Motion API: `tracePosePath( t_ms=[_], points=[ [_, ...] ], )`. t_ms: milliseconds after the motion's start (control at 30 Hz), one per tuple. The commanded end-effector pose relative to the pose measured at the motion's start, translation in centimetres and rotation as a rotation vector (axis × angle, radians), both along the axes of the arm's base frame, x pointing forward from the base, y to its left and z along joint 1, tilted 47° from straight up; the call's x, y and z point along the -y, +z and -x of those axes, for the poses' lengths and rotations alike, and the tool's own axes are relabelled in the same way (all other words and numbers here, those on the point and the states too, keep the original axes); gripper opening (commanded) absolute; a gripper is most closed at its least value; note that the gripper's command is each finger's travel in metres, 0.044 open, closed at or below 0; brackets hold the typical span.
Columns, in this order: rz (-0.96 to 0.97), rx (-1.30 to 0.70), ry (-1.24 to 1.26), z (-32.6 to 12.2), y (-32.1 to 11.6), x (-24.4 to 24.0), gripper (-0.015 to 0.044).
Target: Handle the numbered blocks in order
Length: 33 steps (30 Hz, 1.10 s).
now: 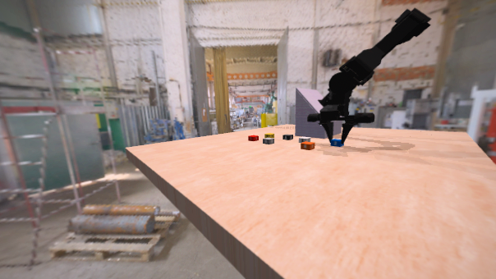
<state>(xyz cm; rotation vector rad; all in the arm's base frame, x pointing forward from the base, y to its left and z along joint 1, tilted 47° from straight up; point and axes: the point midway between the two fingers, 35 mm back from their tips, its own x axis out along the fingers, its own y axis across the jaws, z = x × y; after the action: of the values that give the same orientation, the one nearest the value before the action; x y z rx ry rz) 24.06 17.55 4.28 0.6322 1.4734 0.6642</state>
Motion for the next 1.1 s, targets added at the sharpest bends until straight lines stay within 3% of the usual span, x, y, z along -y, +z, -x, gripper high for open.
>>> tracePosePath(
  t_ms=[0,333,667,1000,1067],
  points=[
    [0.005,-0.003,-0.004,0.0,-0.1,0.0,0.0146],
    [0.005,-0.003,-0.004,0.0,-0.1,0.0,0.04],
    [0.006,-0.003,-0.004,0.0,2.3,2.7,0.04],
    [0.01,-0.003,-0.004,-0.2,7.8,8.7,0.0138],
    [0.01,-0.003,-0.004,-0.2,7.8,8.7,0.012]
  ],
)
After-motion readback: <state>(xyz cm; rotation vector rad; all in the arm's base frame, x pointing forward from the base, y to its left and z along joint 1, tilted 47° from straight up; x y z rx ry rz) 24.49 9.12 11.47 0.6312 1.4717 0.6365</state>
